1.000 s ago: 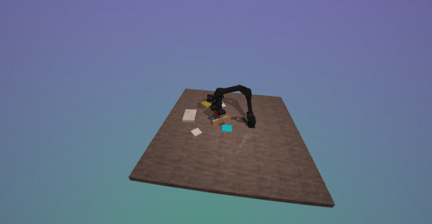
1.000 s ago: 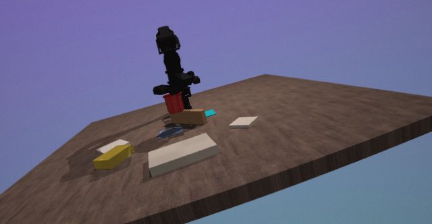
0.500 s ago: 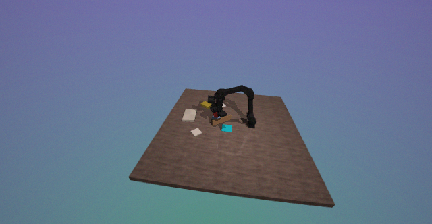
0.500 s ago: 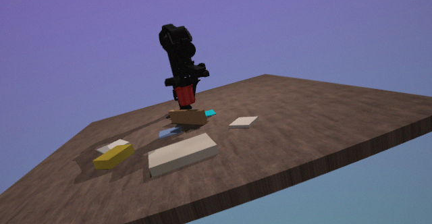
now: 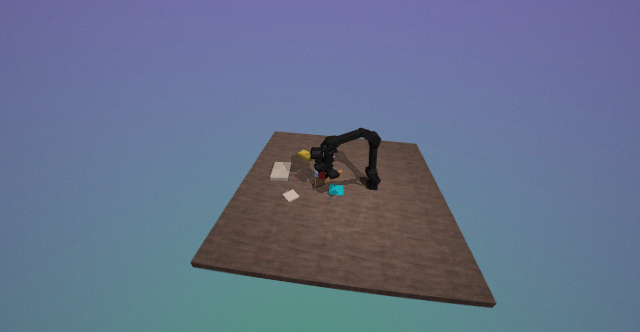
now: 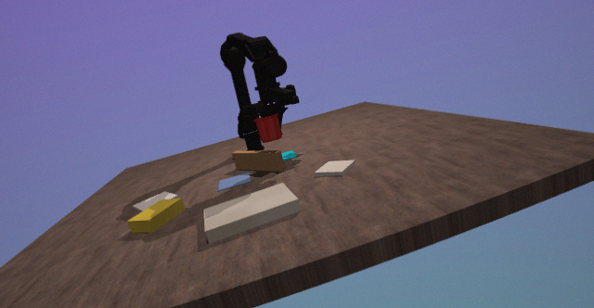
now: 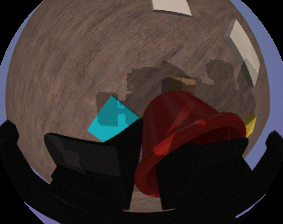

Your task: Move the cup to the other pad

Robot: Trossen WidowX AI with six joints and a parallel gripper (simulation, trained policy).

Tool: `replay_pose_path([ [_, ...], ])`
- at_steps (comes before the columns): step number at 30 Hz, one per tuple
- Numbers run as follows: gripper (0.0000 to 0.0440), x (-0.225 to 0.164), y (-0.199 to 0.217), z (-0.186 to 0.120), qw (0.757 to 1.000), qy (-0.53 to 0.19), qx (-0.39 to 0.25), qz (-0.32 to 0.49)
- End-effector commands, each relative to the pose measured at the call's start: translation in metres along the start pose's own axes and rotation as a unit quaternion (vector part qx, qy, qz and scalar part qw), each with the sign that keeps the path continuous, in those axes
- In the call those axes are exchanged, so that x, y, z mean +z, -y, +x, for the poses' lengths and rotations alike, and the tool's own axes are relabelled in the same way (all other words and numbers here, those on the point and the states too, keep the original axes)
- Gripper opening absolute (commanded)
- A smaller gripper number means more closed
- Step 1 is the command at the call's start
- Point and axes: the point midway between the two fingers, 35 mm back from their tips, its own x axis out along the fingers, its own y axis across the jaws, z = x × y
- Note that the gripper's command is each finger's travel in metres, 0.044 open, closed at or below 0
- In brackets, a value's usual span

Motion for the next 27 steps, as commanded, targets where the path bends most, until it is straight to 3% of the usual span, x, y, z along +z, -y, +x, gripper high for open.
replay_pose_path([
  [1, 0.0, -0.001, -0.008, 0.001, 1.0, 0.004, -0.001, -0.001],
  [27, 0.0, -0.038, -0.053, 0.047, 1.0, -0.003, -0.005, 0.01],
])
